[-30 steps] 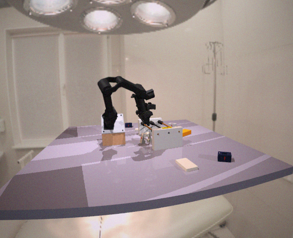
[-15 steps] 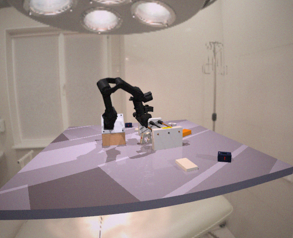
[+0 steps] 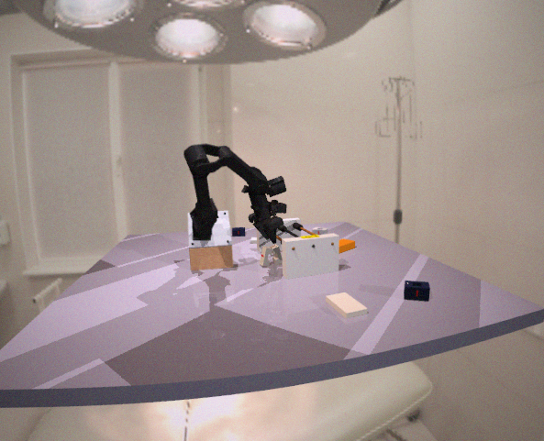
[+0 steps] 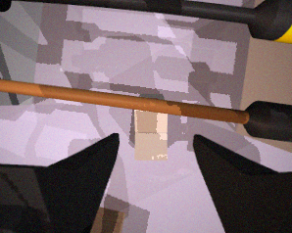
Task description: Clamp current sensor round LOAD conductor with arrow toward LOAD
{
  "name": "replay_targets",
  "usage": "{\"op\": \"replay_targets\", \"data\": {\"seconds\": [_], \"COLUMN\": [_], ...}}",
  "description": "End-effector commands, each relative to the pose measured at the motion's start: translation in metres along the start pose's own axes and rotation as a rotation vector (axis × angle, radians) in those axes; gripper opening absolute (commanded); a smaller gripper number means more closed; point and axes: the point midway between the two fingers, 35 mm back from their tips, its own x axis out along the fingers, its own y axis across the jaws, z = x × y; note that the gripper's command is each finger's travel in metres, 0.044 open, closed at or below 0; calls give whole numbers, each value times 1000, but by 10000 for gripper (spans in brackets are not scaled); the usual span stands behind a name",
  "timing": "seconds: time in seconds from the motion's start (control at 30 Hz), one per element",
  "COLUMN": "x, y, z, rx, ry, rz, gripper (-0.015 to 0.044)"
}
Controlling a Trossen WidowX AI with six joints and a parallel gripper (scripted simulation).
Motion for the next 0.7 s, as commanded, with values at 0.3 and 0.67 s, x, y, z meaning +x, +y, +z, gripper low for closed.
{"op": "replay_targets", "data": {"seconds": [0.3, 0.67], "x": [25, 27], "y": [0, -2], "z": [-5, -3], "rx": [-11, -1], "ry": [10, 3], "rz": [0, -7], "gripper": [290, 211]}}
